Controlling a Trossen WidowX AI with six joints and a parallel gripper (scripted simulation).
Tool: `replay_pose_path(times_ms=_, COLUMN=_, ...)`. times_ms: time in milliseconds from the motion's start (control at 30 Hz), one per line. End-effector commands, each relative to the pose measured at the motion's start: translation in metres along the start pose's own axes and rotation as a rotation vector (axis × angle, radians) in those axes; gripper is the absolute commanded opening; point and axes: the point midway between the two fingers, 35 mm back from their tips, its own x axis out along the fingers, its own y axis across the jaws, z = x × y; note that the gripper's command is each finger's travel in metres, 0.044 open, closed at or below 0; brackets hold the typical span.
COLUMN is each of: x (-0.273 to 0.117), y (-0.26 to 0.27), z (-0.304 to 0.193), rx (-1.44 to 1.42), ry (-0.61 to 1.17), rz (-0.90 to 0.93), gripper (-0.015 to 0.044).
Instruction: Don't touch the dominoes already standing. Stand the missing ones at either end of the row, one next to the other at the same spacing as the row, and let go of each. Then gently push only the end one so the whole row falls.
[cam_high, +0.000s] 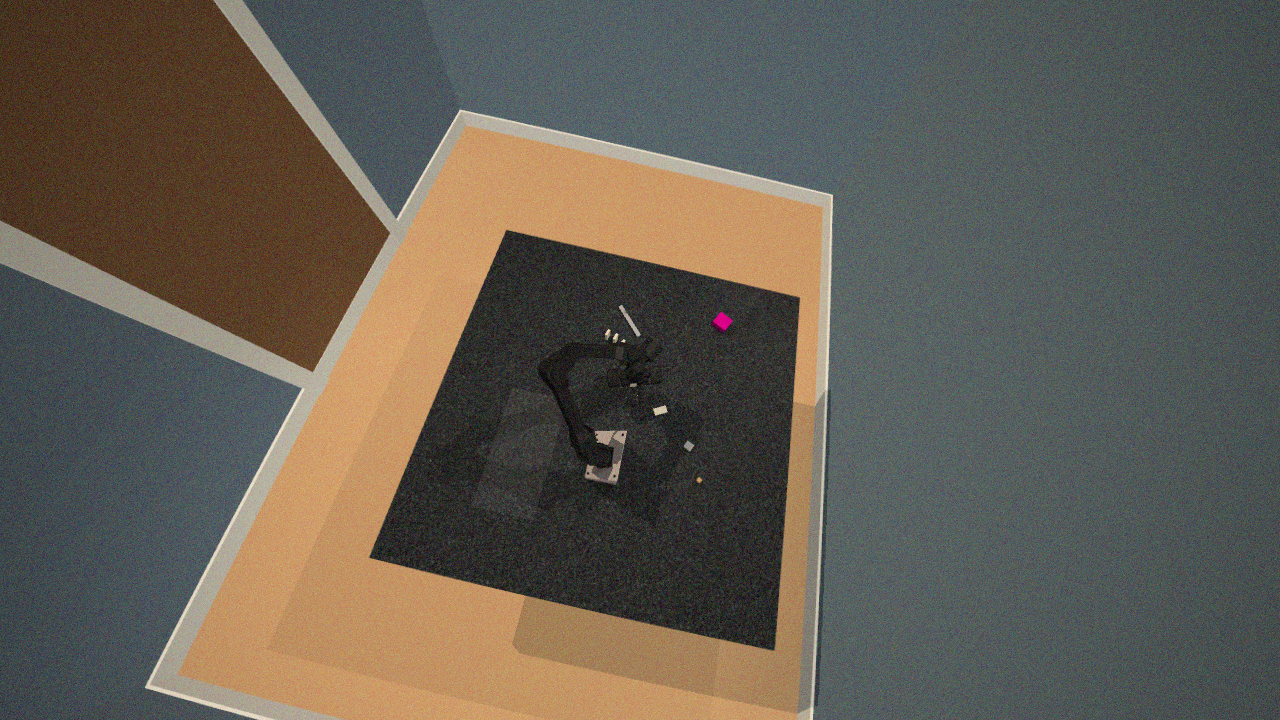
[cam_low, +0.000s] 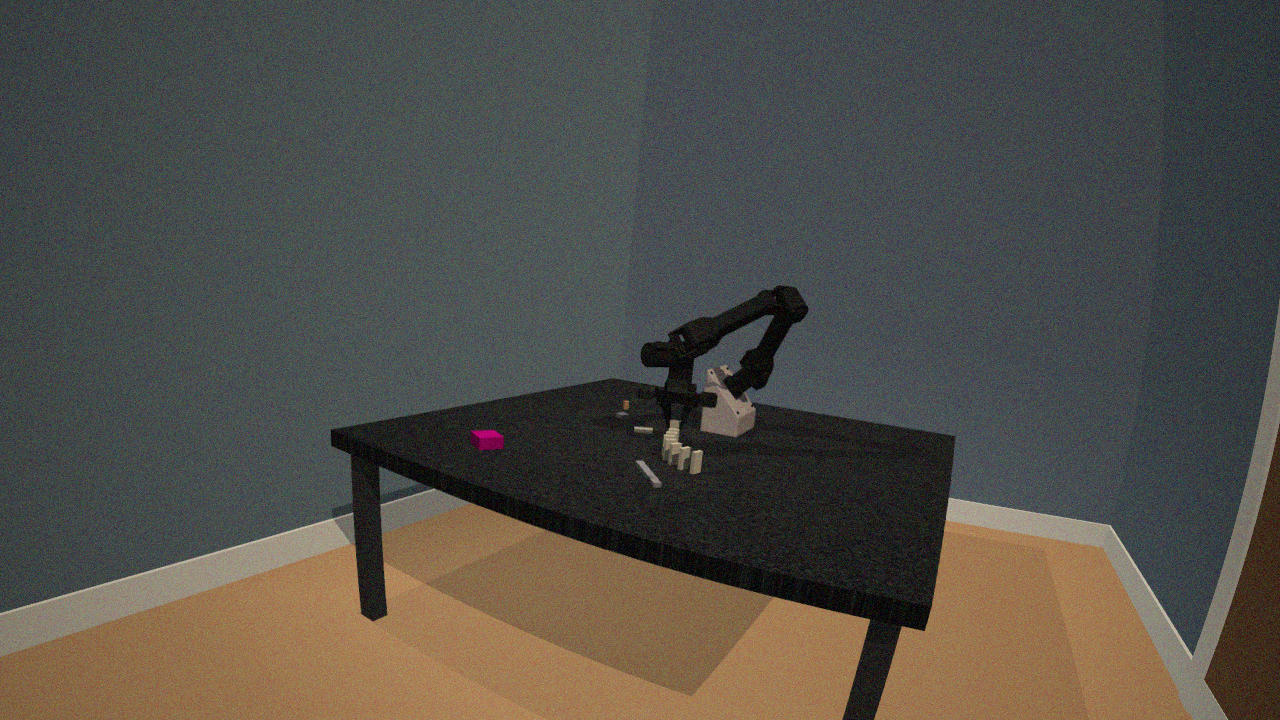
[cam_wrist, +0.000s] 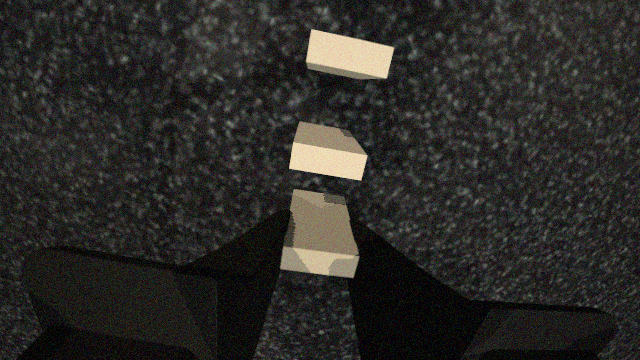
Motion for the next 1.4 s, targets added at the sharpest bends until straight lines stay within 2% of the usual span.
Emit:
replay_pose_path(times_ms=0, x=0.01, y=0.002, z=-0.004, rx=0.012, ry=0.004, rz=0.01, gripper=0.0107)
replay_pose_path(times_ms=333, x=0.01, y=0.002, z=-0.004, rx=0.012, ry=0.004, rz=0.01, gripper=0.0107)
replay_pose_path(times_ms=767, x=0.01, y=0.002, z=-0.004, rx=0.012, ry=0.004, rz=0.01, gripper=0.044)
replay_pose_path(times_ms=900, x=0.0, y=0.0, z=-0.002, rx=0.012, ry=0.003, rz=0.006, gripper=0.044)
replay_pose_path(times_ms=1100, x=-0.098, y=-0.004, z=0.0, rx=0.008, ry=0.005, rz=-0.002, gripper=0.044)
replay_pose_path(times_ms=1167, x=-0.12, y=-0.001, z=-0.003, rx=0.006, ry=0.005, rz=0.001, gripper=0.044)
replay_pose_path(times_ms=1367, x=-0.122, y=-0.002, z=-0.004, rx=0.023, ry=0.005, rz=0.002, gripper=0.044)
